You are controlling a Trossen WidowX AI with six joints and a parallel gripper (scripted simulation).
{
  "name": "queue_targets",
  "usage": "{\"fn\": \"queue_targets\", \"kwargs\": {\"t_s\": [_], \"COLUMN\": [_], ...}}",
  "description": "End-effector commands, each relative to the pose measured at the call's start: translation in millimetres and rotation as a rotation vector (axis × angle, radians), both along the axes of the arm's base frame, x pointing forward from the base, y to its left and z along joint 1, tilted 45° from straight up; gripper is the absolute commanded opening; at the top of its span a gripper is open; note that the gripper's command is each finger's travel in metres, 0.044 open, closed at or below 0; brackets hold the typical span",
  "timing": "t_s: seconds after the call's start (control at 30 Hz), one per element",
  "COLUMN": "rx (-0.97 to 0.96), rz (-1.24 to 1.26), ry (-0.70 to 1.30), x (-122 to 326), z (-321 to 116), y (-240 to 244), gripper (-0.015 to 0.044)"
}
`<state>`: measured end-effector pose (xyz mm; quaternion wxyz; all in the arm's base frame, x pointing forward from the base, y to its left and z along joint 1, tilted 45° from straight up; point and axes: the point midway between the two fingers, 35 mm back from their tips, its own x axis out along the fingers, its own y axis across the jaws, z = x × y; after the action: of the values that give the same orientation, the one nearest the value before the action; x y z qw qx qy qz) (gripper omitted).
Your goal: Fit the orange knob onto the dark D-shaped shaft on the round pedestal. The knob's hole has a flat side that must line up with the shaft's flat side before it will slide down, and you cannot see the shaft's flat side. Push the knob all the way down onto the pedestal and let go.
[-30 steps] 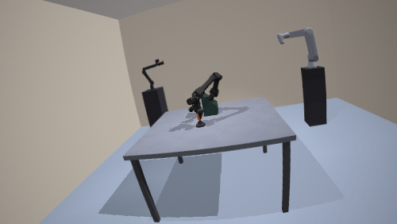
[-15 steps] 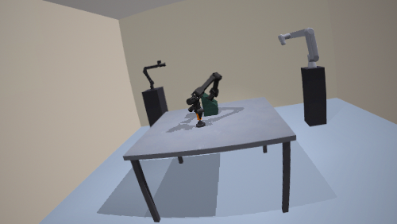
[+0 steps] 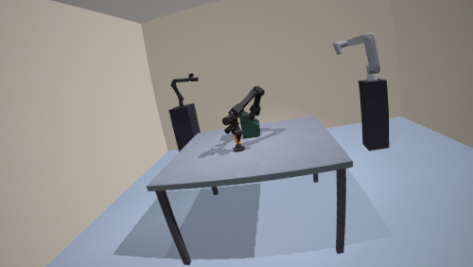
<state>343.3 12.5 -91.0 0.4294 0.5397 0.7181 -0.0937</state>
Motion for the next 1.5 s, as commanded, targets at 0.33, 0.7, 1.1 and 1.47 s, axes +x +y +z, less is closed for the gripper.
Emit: {"fn": "queue_targets", "kwargs": {"t_s": [0.33,0.7,1.1,1.47], "rx": [0.0,0.0,-0.003,-0.01], "rz": [-0.005,-0.005,-0.043,-0.155], "ry": [-0.005,-0.005,0.032,0.141], "x": [3.4,2.9,1.3,3.4], "z": [0.3,-1.7,3.1,0.2], "y": [-2.4,0.8,-2.0,-3.3], "gripper": [0.0,0.0,0.0,0.0]}}
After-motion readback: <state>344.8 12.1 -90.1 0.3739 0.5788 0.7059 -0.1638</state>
